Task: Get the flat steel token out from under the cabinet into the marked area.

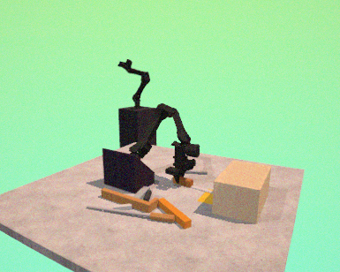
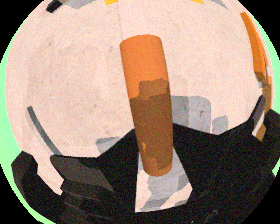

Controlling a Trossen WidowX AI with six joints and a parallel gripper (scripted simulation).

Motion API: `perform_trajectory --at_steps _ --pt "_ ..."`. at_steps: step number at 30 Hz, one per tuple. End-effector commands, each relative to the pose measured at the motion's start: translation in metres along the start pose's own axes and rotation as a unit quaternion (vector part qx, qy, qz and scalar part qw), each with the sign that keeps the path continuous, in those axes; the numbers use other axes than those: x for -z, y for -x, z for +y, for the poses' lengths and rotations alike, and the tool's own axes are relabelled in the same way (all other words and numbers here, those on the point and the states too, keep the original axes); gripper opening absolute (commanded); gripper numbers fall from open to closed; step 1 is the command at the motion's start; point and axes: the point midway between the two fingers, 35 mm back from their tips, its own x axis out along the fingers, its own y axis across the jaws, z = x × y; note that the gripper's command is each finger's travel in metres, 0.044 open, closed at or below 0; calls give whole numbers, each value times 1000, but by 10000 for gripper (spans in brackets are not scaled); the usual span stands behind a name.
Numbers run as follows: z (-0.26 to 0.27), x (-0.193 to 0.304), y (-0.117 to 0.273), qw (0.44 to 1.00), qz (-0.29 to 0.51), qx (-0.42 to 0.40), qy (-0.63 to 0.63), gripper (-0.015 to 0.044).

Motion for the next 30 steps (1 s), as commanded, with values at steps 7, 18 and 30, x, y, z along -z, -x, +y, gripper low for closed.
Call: perform_trajectory --at_steps 7,18,30 --pt "0 15 -1 1000 2 0 -2 0" --pt "1 28 -1 1000 2 0 -3 0" --pt "2 28 0 1000 1 0 -14 0"
